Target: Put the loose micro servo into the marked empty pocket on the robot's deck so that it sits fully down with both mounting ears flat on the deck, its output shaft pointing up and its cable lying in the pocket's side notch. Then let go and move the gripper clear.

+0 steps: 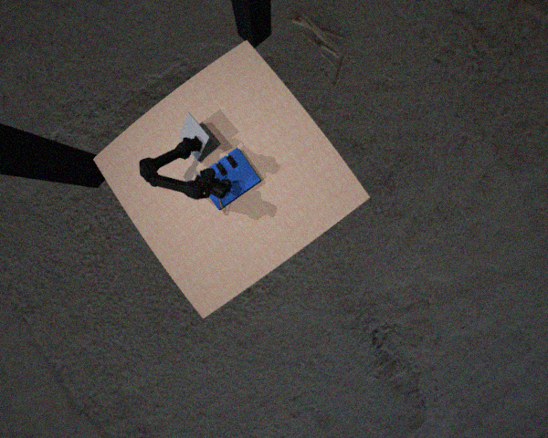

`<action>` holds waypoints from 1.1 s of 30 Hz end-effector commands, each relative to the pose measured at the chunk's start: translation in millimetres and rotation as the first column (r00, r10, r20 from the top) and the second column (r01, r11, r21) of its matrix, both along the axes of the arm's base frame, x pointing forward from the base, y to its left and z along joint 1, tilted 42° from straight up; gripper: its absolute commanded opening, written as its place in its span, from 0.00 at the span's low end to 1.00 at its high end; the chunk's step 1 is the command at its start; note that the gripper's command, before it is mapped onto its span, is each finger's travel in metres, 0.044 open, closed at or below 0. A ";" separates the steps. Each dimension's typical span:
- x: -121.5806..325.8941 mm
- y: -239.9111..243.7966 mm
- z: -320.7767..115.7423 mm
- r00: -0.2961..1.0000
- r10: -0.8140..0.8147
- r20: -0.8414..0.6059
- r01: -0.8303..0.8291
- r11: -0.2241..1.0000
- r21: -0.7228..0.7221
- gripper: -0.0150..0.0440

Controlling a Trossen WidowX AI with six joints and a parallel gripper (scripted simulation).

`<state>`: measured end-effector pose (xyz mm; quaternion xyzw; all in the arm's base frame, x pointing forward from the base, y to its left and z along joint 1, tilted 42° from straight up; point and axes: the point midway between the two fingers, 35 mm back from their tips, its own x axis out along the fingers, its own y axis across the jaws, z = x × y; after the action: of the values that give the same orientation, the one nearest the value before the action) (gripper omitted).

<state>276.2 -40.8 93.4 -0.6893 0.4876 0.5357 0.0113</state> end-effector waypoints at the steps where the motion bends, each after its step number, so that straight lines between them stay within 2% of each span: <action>1: -0.4 -0.6 1.1 0.994 -0.079 0.071 0.079 0.997 -0.007 0.25; 8: -0.4 -0.6 1.1 0.940 -0.253 0.229 0.258 0.966 0.009 0.25; 16: -0.4 -0.6 1.1 0.811 -0.431 0.396 0.445 0.893 0.061 0.25; 24: -0.4 -0.6 1.1 0.619 -0.574 0.536 0.601 0.786 0.147 0.25; 33: -0.4 -0.6 1.1 0.349 -0.678 0.647 0.724 0.633 0.274 0.25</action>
<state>276.1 -40.8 93.7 -0.5751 0.6991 0.1894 0.3804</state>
